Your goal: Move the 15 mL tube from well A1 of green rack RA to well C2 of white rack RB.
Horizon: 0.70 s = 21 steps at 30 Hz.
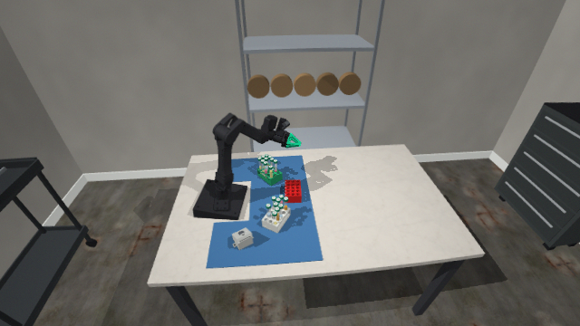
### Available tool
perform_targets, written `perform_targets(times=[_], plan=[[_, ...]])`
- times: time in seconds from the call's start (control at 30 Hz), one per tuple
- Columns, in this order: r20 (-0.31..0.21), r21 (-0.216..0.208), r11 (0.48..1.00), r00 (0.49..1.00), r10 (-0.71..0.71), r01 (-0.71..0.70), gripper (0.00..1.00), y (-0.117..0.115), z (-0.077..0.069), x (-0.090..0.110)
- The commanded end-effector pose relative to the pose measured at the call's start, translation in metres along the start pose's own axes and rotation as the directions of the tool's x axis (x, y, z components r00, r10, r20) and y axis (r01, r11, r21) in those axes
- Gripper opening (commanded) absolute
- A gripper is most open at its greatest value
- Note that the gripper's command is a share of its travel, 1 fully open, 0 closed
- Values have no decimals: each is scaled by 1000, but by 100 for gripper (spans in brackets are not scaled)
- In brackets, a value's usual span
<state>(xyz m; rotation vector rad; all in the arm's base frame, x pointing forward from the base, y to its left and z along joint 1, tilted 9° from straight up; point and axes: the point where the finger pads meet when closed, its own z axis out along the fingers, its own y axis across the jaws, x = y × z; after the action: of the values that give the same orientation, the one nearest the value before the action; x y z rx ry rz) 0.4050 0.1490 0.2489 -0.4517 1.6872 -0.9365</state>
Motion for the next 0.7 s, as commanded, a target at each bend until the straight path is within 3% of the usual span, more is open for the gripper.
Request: perform_targets(times=[0.0,0.1,0.2,0.4,0.67], plan=[[-2,-72,996,999,-49,48,30,14,-1,4],[-2,-72,996,999,-49,48,30,14,-1,4],[-52,-156,986,997,-59,50,30,7,12,8],[-158,-285,958,985,-63,15,30,-11,29,24],[-158,-285,958,985,-63,15,30,-13,30,25]])
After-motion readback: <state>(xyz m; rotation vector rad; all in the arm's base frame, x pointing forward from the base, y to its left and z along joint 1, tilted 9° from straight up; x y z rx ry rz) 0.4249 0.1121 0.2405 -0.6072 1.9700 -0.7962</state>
